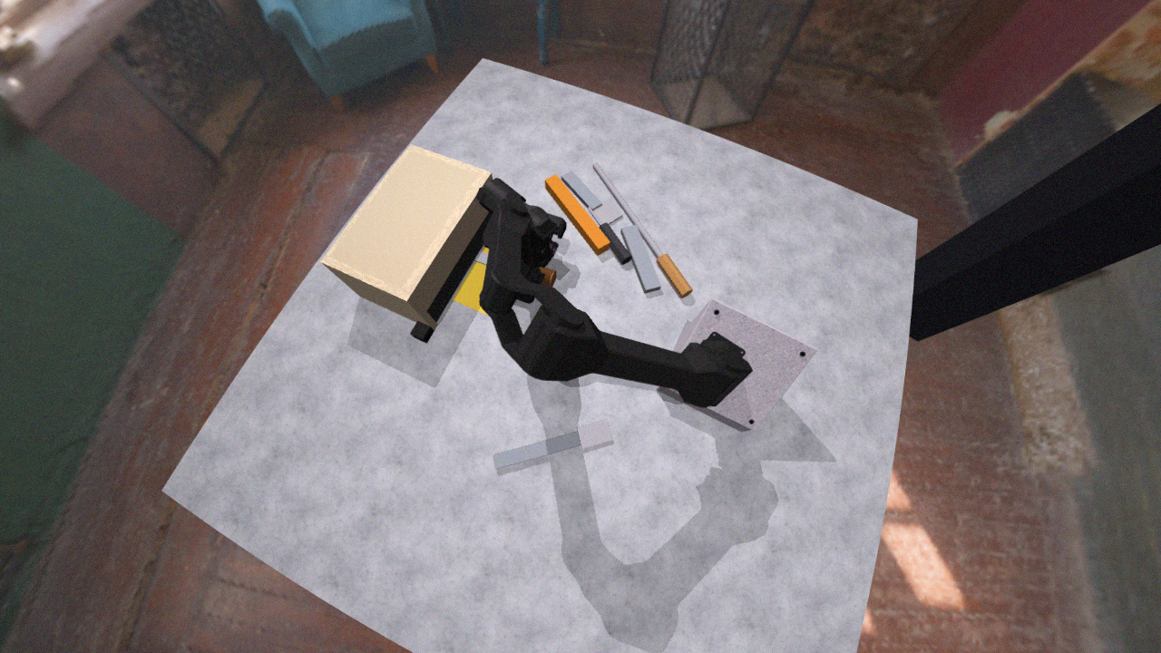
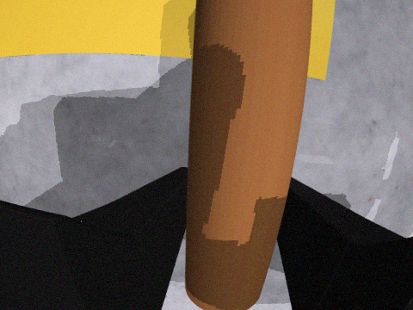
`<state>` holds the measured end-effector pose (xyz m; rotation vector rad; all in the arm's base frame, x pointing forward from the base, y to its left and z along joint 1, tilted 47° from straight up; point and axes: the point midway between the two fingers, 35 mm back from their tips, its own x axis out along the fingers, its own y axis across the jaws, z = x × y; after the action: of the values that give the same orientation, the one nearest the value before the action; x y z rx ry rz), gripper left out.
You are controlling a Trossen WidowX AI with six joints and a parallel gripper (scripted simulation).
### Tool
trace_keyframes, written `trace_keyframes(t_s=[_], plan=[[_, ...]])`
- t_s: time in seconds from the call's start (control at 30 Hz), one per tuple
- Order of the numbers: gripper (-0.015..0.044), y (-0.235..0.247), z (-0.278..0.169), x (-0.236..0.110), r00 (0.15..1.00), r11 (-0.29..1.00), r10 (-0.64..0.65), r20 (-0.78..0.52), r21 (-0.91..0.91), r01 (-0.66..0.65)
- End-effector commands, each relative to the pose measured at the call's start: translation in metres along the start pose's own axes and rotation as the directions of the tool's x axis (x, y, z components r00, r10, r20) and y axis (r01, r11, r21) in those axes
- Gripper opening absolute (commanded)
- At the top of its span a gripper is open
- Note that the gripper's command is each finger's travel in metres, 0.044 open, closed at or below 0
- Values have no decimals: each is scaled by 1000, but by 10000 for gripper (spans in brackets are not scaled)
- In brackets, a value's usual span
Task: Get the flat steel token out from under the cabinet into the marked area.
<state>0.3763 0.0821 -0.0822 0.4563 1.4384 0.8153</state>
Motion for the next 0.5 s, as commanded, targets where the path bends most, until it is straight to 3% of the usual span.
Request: trace_keyframes(t_s=[0.0, 0.47], plan=[[0, 0, -7, 1, 1000, 1000, 1, -5, -1, -1], [0, 0, -22, 1, 1000, 1000, 1, -6, 0, -1]])
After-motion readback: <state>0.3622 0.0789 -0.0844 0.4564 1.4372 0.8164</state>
